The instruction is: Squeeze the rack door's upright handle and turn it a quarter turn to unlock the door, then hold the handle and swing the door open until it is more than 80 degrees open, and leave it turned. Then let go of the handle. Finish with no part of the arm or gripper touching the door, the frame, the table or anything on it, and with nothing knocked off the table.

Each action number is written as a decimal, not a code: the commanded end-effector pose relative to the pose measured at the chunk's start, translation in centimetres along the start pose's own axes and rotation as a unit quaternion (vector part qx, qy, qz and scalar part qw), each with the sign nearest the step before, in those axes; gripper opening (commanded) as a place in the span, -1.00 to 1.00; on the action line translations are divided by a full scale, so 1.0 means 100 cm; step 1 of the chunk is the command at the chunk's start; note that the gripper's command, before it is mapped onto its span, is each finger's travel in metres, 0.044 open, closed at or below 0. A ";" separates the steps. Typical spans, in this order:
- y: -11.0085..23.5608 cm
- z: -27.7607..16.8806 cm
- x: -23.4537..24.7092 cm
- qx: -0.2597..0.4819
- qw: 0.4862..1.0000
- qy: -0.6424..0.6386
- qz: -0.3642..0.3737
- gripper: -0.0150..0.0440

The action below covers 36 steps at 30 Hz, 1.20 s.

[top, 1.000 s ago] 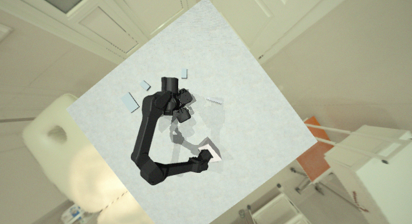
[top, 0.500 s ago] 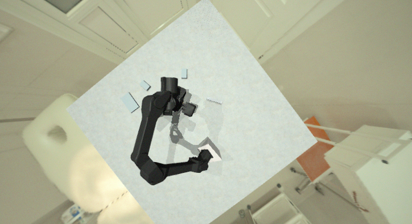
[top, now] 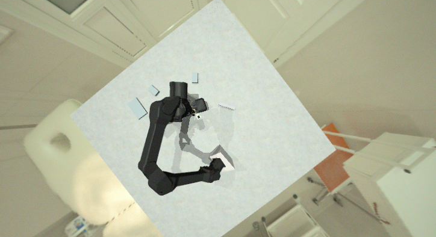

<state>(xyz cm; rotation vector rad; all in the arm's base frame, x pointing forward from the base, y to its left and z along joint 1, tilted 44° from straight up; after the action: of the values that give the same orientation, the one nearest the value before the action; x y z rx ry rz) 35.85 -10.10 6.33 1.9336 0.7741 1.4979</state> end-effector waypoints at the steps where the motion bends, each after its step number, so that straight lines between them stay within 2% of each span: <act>1: 0.000 0.000 0.000 0.000 0.995 0.102 0.000 0.46; 9: 0.000 0.000 0.000 0.000 0.955 0.296 0.000 0.46; 18: 0.000 0.000 0.000 0.000 0.866 0.500 0.000 0.46; 27: 0.000 0.000 0.000 0.000 0.734 0.679 0.000 0.46; 36: 0.000 0.000 0.000 0.000 0.566 0.825 0.000 0.46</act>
<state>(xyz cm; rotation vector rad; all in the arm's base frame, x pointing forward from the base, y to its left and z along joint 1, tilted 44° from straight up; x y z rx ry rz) 35.74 -10.42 6.31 0.0680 1.3067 2.9525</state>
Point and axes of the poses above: the point midway between the two fingers, 35 mm back from their tips, its own y axis back along the fingers, its own x axis across the jaws, z = x × y, the point moved 7 cm from there along y, back along the fingers, and after that the axes turned 1 degree about y, right-handed, at the moved point
